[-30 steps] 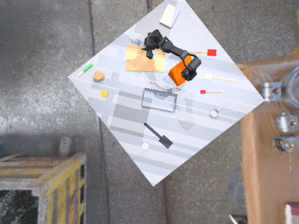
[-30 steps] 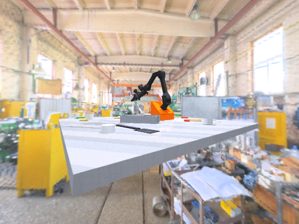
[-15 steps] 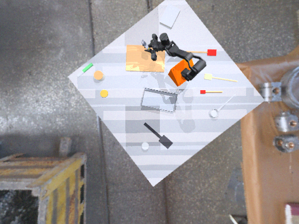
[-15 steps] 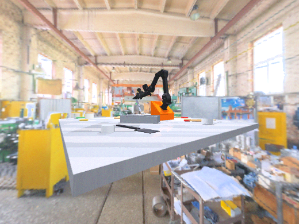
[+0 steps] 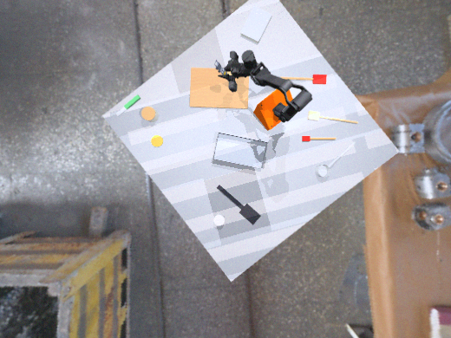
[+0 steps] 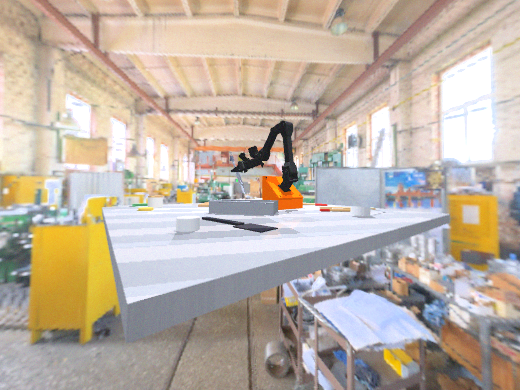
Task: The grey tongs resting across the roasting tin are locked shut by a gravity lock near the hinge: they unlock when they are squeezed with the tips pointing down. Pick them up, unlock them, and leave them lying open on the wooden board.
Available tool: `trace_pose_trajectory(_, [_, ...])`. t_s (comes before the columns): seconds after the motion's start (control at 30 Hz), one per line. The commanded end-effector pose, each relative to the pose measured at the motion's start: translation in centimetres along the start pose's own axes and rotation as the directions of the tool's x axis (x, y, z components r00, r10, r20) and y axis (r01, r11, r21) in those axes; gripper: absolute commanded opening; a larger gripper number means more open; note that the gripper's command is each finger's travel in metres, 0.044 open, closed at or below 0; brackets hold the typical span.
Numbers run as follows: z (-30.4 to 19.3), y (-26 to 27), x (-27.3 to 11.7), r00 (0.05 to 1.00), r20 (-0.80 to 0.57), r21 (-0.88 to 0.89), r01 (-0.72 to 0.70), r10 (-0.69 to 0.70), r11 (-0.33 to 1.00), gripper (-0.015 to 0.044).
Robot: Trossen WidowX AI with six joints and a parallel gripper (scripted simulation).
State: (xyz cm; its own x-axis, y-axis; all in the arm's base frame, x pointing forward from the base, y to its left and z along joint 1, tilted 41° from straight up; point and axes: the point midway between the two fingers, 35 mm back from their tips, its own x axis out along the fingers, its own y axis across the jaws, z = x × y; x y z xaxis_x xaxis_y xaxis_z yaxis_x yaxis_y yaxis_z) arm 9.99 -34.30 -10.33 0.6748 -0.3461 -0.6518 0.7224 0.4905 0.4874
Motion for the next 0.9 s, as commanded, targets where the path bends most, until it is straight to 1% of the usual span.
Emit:
trace_pose_trajectory(0.0, [0.44, 0.1, -0.15, 1.0, 0.012, -0.006, -0.003, 0.003, 1.0, -0.015])
trace_pose_trajectory(0.67, [0.43, 0.08, -0.11, 1.0, 0.01, -0.005, -0.002, 0.002, 1.0, -0.015])
trace_pose_trajectory(0.87, [0.32, -0.47, 0.8, 0.999, -0.041, 0.006, 0.005, -0.004, 1.0, -0.015])
